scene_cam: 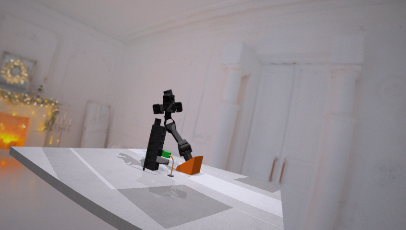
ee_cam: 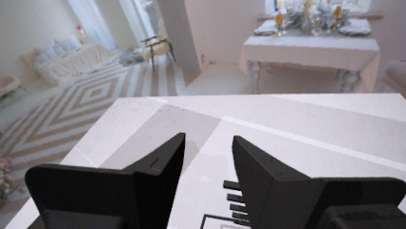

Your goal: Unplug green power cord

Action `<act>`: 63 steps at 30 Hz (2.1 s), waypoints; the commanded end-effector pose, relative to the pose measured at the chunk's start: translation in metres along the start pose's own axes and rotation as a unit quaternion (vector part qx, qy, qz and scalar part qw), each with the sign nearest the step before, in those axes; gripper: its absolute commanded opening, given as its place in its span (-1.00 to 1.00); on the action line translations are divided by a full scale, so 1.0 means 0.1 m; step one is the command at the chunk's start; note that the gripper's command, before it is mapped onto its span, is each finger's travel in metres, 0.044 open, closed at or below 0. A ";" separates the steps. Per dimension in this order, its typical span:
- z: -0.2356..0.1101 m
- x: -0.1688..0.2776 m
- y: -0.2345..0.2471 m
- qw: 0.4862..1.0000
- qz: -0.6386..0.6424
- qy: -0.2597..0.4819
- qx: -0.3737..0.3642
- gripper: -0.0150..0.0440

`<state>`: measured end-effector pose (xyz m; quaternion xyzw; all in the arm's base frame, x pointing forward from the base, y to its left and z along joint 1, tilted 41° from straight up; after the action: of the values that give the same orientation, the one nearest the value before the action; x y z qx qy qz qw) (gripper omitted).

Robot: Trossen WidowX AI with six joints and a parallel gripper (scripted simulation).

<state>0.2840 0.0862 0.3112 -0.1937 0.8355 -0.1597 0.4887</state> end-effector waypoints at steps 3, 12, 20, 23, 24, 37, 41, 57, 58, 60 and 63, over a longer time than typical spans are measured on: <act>0.48 0.49 0.45 0.966 -0.206 0.149 -0.048 0.05; 0.87 1.55 0.65 0.773 -0.464 0.396 -0.173 0.05; 0.87 2.07 0.64 0.606 -0.555 0.496 -0.279 0.05; 0.87 2.07 0.64 0.606 -0.555 0.496 -0.279 0.05; 0.88 2.07 0.65 0.606 -0.555 0.496 -0.279 0.05; 0.82 2.05 0.49 0.606 -0.556 0.496 -0.279 0.05; 0.80 2.04 0.43 0.606 -0.556 0.496 -0.279 0.05; 0.74 2.05 0.26 0.605 -0.556 0.497 -0.279 0.05; 0.74 2.05 0.26 0.605 -0.556 0.497 -0.279 0.05; 0.75 2.08 0.26 0.605 -0.556 0.497 -0.279 0.05; 0.77 2.12 0.25 0.605 -0.556 0.497 -0.279 0.05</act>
<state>0.2532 0.0034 0.1066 -0.6378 0.6874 -0.2300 -0.2605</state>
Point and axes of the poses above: the point midway between the two fingers, 35 mm back from their tips, its own z axis out along the fingers, its own y axis across the jaws, x = y × z, the point moved 1 cm from there along -z, back along the fingers, and after that the axes turned 4 degrees about -z, right-handed, at the moved point
